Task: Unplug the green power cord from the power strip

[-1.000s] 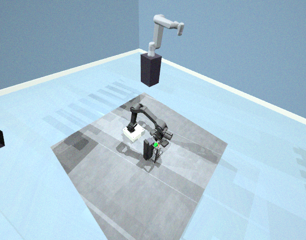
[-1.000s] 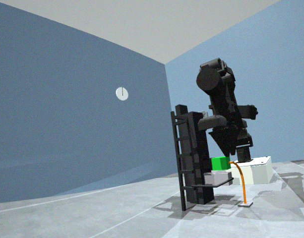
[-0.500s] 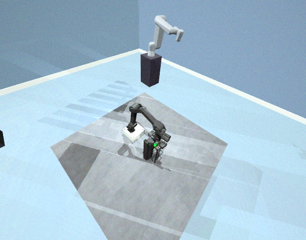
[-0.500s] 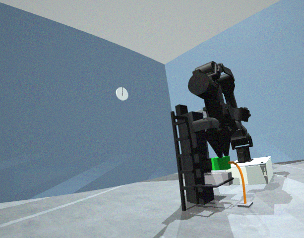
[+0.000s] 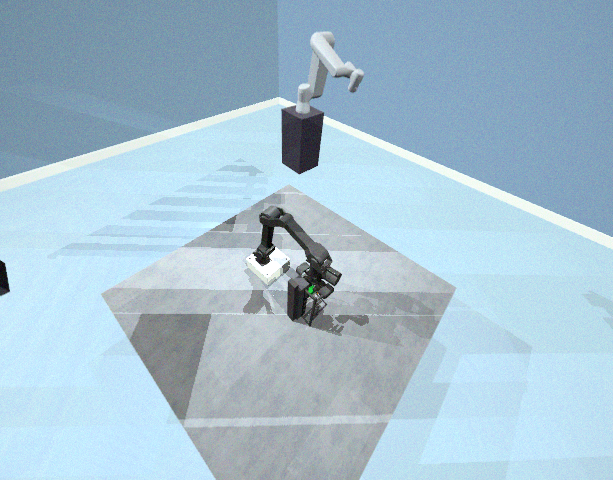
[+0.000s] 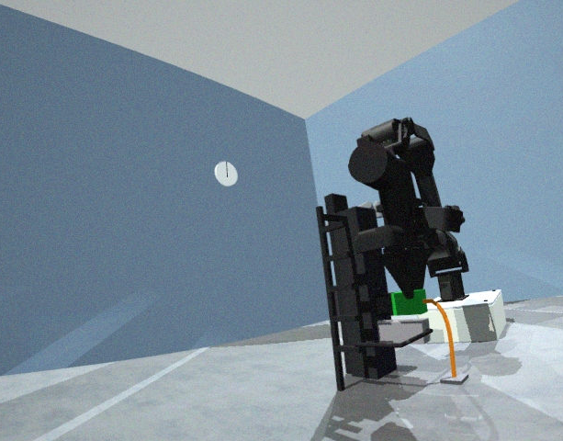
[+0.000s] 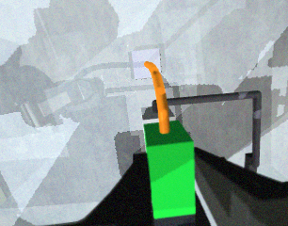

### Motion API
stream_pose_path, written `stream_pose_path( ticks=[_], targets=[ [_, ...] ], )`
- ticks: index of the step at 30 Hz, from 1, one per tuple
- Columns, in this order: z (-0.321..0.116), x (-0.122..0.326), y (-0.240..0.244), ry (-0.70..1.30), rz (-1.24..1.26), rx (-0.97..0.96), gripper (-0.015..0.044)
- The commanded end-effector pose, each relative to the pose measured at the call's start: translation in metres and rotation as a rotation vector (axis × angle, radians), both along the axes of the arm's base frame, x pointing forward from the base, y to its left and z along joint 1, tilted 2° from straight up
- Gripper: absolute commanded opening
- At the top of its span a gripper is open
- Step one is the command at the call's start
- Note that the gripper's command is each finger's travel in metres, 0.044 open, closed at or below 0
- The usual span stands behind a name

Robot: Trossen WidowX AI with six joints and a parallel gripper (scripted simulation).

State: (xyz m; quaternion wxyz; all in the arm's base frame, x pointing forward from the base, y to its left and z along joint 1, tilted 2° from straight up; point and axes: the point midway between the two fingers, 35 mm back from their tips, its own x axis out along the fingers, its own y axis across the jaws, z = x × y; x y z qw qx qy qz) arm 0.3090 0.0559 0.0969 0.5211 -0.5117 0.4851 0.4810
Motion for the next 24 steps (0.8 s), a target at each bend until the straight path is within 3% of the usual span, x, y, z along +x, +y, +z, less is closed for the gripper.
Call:
stream_pose_path(
  ticks=[1, 6, 24],
  targets=[
    [0.001, 0.000, 0.000, -0.001, -0.001, 0.000, 0.0028],
    [0.001, 0.000, 0.000, -0.001, -0.001, 0.000, 0.0000],
    [0.002, 0.002, 0.026, -0.001, 0.000, 0.004, 0.0000]
  ],
)
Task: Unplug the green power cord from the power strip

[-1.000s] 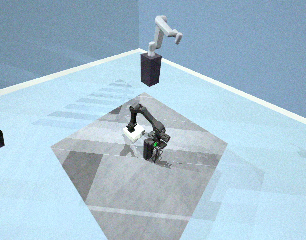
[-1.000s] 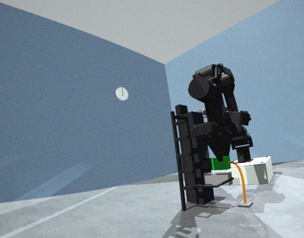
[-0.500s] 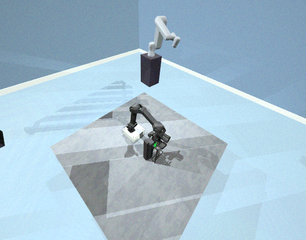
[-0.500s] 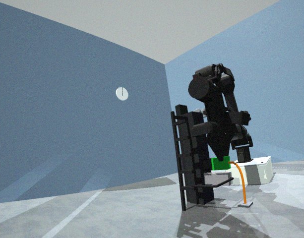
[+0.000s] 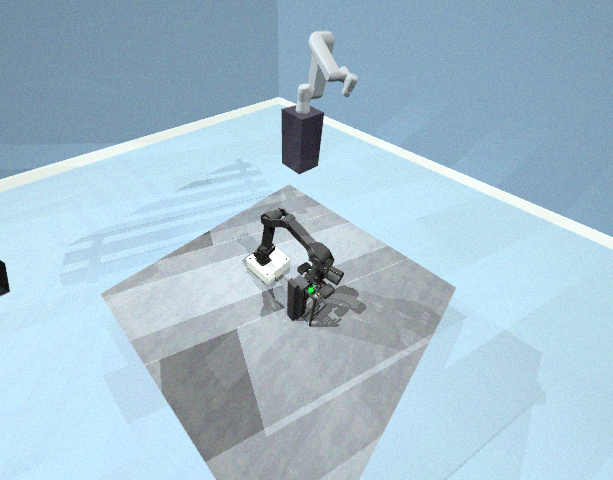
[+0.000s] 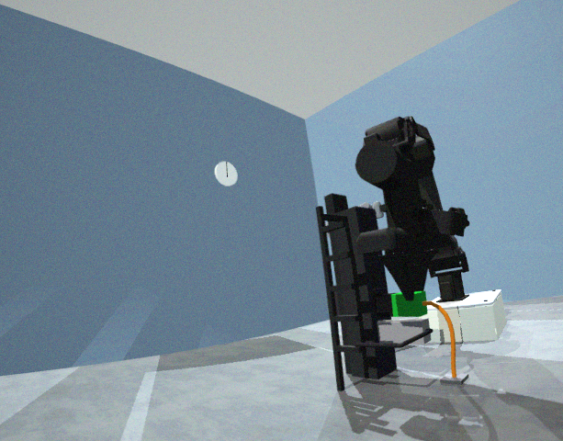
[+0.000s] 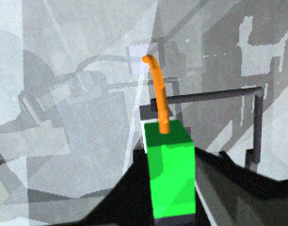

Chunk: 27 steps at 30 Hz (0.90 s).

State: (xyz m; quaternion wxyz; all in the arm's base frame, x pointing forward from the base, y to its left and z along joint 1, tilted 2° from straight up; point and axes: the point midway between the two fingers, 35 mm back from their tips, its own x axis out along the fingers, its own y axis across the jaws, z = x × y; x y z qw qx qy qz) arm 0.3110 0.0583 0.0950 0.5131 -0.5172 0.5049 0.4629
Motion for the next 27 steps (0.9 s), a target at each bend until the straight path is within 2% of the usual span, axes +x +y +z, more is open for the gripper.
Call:
stream_pose_path(
  ticks=[1, 21, 27],
  targets=[
    [0.004, 0.000, 0.025, -0.006, 0.027, 0.055, 0.0000],
    [0.008, -0.004, 0.057, -0.005, 0.028, 0.060, 0.0000],
    [0.003, -0.004, 0.035, -0.005, 0.029, 0.059, 0.0157]
  ],
)
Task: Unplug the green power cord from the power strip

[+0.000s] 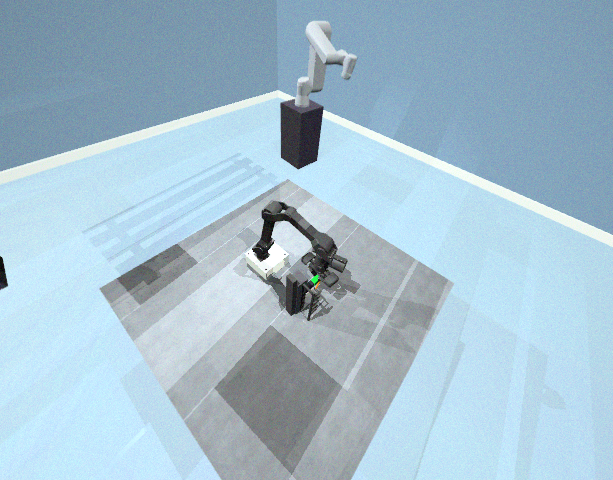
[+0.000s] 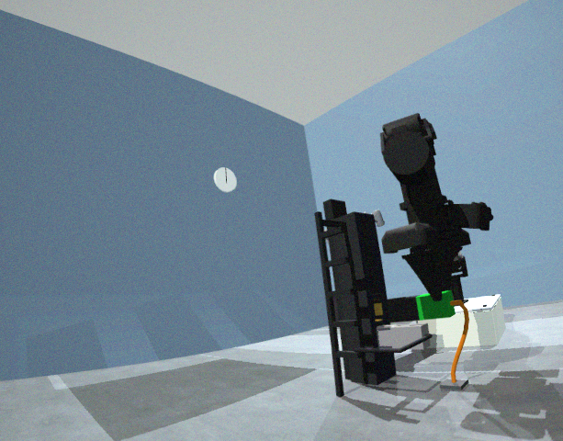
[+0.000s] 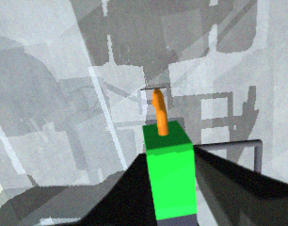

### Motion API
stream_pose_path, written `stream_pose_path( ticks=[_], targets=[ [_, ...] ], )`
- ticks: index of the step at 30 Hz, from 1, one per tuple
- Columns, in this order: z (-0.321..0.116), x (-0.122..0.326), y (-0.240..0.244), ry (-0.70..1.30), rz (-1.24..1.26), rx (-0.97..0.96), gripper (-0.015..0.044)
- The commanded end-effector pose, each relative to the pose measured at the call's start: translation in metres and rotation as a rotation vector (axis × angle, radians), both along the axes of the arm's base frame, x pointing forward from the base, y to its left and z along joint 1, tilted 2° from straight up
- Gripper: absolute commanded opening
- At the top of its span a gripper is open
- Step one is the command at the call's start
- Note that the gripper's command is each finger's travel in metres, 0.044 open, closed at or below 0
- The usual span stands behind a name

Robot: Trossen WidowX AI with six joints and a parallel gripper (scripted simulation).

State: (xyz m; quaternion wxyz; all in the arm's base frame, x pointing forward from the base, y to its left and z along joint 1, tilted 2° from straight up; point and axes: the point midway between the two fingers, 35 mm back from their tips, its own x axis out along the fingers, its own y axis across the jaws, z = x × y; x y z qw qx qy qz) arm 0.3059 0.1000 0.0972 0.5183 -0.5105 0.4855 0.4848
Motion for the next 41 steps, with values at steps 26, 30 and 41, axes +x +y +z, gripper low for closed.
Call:
stream_pose_path(
  ticks=[26, 30, 41],
  targets=[
    [0.014, 0.000, 0.054, -0.008, -0.002, 0.013, 0.0440],
    [0.014, 0.000, 0.054, -0.008, -0.002, 0.013, 0.0440],
    [0.014, 0.000, 0.054, -0.008, -0.002, 0.013, 0.0440]
  ],
)
